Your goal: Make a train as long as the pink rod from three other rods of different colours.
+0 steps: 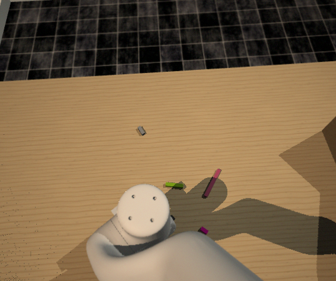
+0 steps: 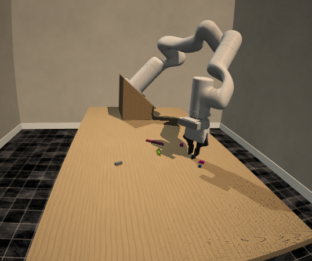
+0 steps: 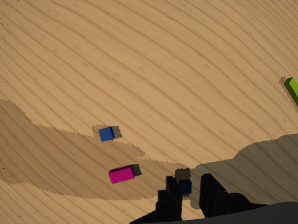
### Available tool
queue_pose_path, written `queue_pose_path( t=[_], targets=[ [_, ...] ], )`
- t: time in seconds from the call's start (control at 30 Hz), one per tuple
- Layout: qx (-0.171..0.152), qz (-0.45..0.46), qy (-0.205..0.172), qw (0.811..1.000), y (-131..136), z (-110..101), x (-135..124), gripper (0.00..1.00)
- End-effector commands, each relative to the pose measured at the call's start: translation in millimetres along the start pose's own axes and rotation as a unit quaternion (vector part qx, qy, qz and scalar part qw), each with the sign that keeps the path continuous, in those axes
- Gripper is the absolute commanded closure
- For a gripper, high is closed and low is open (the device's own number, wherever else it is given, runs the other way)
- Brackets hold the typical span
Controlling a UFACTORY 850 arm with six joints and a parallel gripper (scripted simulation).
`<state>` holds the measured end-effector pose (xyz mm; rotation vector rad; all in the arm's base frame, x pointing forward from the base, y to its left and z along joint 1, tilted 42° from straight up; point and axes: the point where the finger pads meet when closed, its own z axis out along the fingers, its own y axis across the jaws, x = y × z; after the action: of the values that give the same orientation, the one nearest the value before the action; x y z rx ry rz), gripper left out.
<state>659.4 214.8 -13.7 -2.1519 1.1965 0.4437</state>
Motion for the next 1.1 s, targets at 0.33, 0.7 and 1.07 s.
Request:
queue_pose_path(
  t=[0.33, 0.7, 1.07],
  targets=[
    [0.001, 0.0, 0.0, 1.0, -1, 1, 0, 0.76],
    [0.001, 0.0, 0.0, 1.0, -1, 8, 0, 0.76],
    [0.001, 0.0, 0.0, 1.0, -1, 13, 0, 0.76]
  ],
)
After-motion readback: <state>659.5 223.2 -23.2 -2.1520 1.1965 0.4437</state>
